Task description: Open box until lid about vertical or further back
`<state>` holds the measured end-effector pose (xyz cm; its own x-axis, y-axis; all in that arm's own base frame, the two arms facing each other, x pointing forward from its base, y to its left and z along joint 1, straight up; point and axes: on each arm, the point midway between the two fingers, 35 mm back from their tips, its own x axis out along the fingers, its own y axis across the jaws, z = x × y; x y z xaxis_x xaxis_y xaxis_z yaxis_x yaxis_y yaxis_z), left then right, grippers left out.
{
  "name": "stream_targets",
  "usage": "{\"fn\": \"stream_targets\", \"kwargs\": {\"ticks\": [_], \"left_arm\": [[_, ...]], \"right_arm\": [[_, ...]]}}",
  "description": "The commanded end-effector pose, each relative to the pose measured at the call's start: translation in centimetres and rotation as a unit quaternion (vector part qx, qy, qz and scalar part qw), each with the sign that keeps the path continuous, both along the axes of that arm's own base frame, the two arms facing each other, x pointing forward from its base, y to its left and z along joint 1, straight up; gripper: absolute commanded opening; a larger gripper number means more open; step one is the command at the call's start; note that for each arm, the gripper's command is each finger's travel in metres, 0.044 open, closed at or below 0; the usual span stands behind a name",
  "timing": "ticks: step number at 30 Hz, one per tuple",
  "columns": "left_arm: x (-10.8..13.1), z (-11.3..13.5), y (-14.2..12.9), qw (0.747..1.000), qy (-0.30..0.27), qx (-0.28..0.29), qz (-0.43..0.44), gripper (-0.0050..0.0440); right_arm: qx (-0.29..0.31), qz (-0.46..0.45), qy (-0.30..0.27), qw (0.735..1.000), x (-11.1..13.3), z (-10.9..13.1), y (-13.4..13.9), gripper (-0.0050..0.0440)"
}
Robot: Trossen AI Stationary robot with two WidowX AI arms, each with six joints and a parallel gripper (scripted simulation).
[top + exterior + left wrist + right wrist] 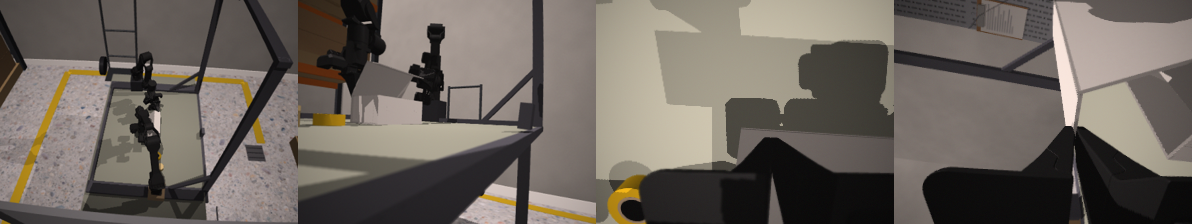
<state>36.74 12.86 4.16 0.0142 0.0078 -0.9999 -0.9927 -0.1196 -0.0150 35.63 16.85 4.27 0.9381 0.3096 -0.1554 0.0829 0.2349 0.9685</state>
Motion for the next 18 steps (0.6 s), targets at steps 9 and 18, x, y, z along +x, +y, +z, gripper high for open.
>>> {"fn": "stream_targets", "kwargs": {"ticks": [9,18], "left_arm": [[0.4,4.8,0.0,1.000,-0.019,0.005,-0.001,-0.0050],[0.3,5.8,-0.1,1.000,-0.012,0.003,-0.001,-0.0050]], "right_arm": [[0.005,0.002,-0.003,1.000,0.0,0.3,0.0,0.0006],[0.006,0.001,-0.008,1.000,0.1,0.6,0.1,0.0006]]}}
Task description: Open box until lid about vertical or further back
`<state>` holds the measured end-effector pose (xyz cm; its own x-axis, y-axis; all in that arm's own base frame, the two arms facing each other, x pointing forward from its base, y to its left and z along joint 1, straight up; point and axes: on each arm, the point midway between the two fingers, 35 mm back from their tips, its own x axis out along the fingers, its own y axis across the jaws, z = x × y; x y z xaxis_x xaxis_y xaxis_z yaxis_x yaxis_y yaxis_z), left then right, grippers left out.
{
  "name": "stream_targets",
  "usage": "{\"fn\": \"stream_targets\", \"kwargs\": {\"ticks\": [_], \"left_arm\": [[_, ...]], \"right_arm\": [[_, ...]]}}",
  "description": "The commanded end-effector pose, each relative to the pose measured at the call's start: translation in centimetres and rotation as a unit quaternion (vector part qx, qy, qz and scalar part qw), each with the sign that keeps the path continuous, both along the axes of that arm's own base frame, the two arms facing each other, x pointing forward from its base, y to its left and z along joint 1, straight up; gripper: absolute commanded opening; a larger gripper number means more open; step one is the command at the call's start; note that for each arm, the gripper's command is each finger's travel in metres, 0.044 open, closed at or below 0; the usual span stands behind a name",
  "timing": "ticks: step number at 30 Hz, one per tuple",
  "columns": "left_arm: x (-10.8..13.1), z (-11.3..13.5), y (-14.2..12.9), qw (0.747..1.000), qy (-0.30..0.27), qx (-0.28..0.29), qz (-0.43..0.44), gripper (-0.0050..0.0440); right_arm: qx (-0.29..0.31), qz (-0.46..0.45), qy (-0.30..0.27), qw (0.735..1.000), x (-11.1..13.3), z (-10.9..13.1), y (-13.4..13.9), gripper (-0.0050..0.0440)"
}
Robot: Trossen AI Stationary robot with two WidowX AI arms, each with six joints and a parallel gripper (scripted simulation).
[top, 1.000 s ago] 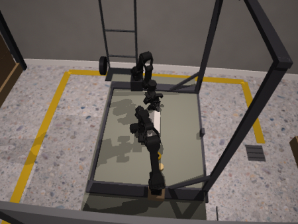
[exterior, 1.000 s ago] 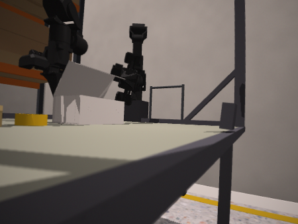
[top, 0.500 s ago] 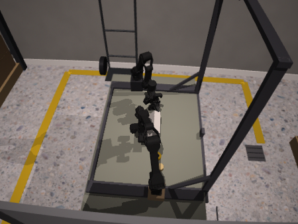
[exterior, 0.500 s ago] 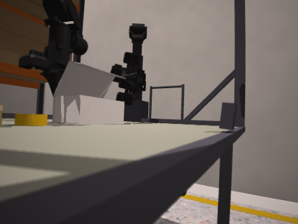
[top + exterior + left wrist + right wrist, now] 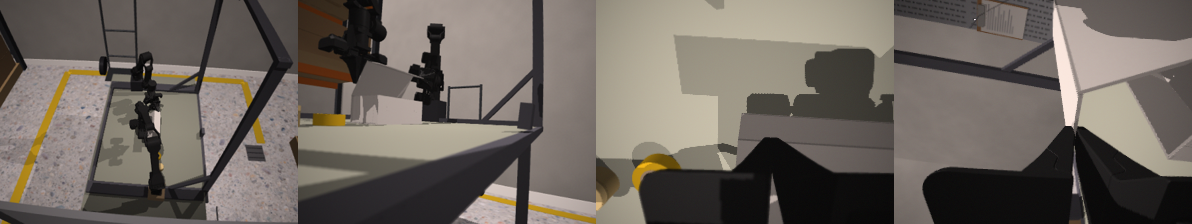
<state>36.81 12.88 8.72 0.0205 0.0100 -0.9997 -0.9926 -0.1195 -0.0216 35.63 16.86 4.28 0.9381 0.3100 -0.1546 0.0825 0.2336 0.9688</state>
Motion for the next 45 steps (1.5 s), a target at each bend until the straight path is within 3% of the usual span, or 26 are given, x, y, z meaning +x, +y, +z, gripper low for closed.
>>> {"fn": "stream_targets", "kwargs": {"ticks": [1,14,22,27,30,38,45], "left_arm": [[0.2,1.2,-0.1,1.000,-0.008,0.001,-0.001,-0.0050],[-0.3,0.7,-0.4,1.000,0.001,0.005,-0.001,-0.0050],[-4.3,3.2,-3.2,0.978,-0.035,0.206,-0.004,-0.0050],[-6.5,4.3,-4.1,0.953,-0.073,0.294,0.002,-0.0050],[-7.4,4.0,-4.2,0.948,-0.075,0.311,0.002,-0.0050],[-11.6,5.5,-5.0,0.881,-0.177,0.437,0.024,-0.0050],[-11.7,5.5,-5.1,0.879,-0.180,0.440,0.025,-0.0050]], "right_arm": [[0.006,0.001,-0.008,1.000,0.1,0.6,0.1,0.0006],[0.006,0.001,-0.008,1.000,0.1,0.6,0.1,0.0006],[0.006,0.001,-0.008,1.000,0.1,0.6,0.1,0.0006],[0.006,0.001,-0.008,1.000,0.1,0.6,0.1,0.0006],[0.006,0.001,-0.008,1.000,0.1,0.6,0.1,0.0006],[0.006,0.001,-0.008,1.000,0.1,0.6,0.1,0.0006],[0.006,0.001,-0.008,1.000,0.1,0.6,0.1,0.0006]]}}
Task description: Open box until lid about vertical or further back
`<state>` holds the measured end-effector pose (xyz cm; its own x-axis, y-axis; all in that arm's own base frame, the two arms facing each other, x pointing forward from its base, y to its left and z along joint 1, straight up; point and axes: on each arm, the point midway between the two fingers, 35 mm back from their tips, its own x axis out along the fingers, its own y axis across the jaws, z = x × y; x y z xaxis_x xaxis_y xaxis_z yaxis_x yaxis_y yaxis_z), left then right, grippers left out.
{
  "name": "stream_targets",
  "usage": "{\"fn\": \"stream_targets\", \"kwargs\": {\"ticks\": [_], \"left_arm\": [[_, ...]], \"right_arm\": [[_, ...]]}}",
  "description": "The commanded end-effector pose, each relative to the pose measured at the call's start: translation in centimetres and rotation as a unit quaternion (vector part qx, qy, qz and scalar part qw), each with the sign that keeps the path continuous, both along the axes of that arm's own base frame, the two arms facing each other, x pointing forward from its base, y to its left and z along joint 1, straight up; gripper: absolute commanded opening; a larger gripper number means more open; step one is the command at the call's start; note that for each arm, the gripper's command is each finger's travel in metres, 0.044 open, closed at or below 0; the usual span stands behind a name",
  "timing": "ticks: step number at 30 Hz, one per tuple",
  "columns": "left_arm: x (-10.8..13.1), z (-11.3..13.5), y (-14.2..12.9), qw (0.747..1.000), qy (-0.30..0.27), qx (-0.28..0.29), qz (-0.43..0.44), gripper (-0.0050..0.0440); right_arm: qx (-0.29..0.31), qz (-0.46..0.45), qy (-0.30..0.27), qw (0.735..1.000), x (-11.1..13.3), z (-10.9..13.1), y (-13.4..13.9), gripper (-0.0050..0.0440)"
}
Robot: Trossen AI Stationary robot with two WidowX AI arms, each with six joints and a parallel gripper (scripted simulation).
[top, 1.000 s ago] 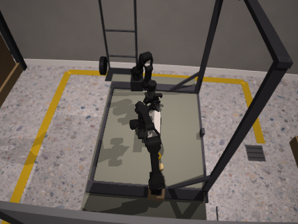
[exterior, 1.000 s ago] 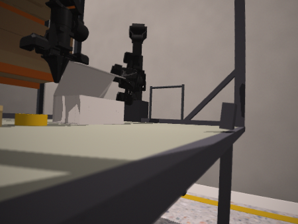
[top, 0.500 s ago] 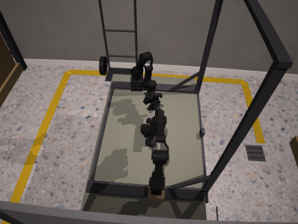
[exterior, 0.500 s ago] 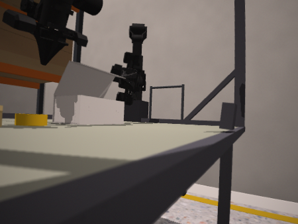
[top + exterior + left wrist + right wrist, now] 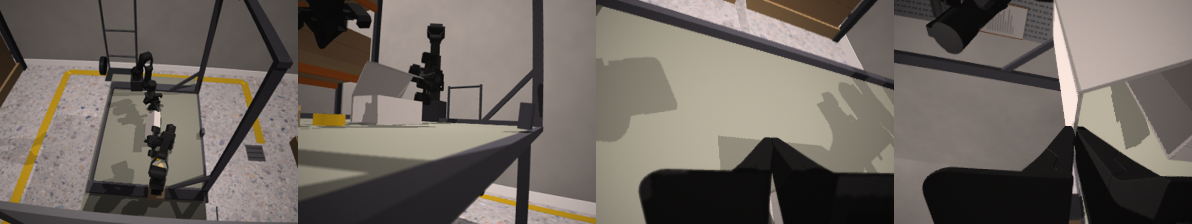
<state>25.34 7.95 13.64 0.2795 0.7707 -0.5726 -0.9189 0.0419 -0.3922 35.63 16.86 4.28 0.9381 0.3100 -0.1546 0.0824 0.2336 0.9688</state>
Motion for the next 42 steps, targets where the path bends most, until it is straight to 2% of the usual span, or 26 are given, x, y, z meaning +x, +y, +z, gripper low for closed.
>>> {"fn": "stream_targets", "kwargs": {"ticks": [1,13,16,18,21,27,33,42], "left_arm": [[-0.3,0.6,-0.1,1.000,-0.027,0.015,-0.002,-0.0050],[0.0,0.7,-0.1,1.000,-0.025,0.014,-0.002,-0.0050],[0.5,0.6,-1.8,1.000,-0.024,0.007,-0.002,-0.0050],[0.5,0.6,-1.8,1.000,-0.024,0.007,-0.002,-0.0050],[1.3,0.4,-5.5,1.000,-0.026,-0.001,-0.012,-0.0050],[1.2,0.4,-7.9,0.999,-0.040,-0.005,-0.002,-0.0050],[0.6,0.6,-9.2,1.000,-0.025,0.010,-0.002,-0.0050],[0.6,0.6,-9.2,1.000,-0.025,0.010,-0.002,-0.0050]], "right_arm": [[0.006,0.001,-0.008,1.000,0.1,0.6,0.1,0.0006],[0.006,0.001,-0.008,1.000,0.1,0.6,0.1,0.0006],[0.006,0.001,-0.008,1.000,0.1,0.6,0.1,0.0006],[0.006,0.001,-0.008,1.000,0.1,0.6,0.1,0.0006],[0.006,0.001,-0.008,1.000,0.1,0.6,0.1,0.0006],[0.006,0.001,-0.008,1.000,0.1,0.6,0.1,0.0006],[0.006,0.001,-0.008,1.000,0.1,0.6,0.1,0.0006],[0.006,0.001,-0.008,1.000,0.1,0.6,0.1,0.0006]]}}
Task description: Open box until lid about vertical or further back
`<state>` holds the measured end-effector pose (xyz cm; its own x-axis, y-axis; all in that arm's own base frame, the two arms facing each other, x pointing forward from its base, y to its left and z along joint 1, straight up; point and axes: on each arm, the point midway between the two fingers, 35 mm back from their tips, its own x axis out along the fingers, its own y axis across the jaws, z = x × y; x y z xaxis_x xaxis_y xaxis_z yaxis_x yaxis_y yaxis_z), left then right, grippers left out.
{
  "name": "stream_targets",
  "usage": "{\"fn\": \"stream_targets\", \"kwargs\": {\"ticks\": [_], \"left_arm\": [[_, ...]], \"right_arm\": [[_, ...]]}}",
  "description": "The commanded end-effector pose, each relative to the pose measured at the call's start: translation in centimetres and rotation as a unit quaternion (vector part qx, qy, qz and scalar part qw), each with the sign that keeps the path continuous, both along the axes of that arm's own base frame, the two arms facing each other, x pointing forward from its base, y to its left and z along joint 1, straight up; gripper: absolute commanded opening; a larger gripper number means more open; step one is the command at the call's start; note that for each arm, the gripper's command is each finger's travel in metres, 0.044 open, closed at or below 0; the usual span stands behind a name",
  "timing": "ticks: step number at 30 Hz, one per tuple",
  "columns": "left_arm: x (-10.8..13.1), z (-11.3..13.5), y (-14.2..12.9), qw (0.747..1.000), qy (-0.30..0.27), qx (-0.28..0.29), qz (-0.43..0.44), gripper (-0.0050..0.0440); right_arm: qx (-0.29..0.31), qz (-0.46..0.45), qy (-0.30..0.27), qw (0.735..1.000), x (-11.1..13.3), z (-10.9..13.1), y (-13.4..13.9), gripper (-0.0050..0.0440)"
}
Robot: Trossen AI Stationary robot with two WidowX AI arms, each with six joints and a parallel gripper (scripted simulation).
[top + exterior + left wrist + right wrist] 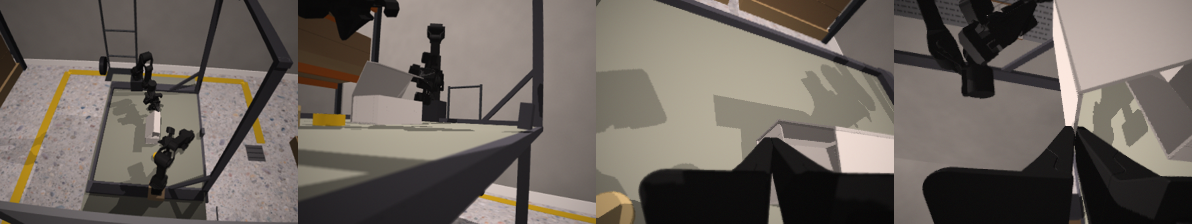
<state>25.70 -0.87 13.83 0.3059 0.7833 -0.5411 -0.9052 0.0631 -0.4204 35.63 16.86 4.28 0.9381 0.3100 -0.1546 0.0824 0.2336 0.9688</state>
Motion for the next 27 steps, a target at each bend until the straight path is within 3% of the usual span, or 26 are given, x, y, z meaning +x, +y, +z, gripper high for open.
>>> {"fn": "stream_targets", "kwargs": {"ticks": [1,11,12,17,25,27], "left_arm": [[0.2,0.4,-0.3,1.000,-0.009,-0.004,0.003,-0.0050],[0.1,0.4,-0.2,1.000,-0.009,-0.004,0.004,-0.0050],[-0.1,-0.2,-0.1,1.000,-0.002,0.000,0.004,0.0024],[-0.3,-5.6,0.0,1.000,0.005,0.004,0.003,0.0144],[-0.1,-6.2,0.0,1.000,0.000,0.001,0.003,0.0336],[-0.1,-6.2,0.0,1.000,0.000,0.001,0.003,0.0336]], "right_arm": [[0.005,0.001,-0.008,1.000,0.1,0.6,0.1,0.0006],[0.005,0.001,-0.008,1.000,0.1,0.6,0.1,0.0006],[0.005,0.001,-0.008,1.000,0.1,0.6,0.1,0.0006],[0.005,0.001,-0.008,1.000,0.1,0.6,0.1,0.0006],[0.005,0.001,-0.008,1.000,0.1,0.6,0.1,0.0006],[0.005,0.001,-0.008,1.000,0.1,0.6,0.1,0.0006]]}}
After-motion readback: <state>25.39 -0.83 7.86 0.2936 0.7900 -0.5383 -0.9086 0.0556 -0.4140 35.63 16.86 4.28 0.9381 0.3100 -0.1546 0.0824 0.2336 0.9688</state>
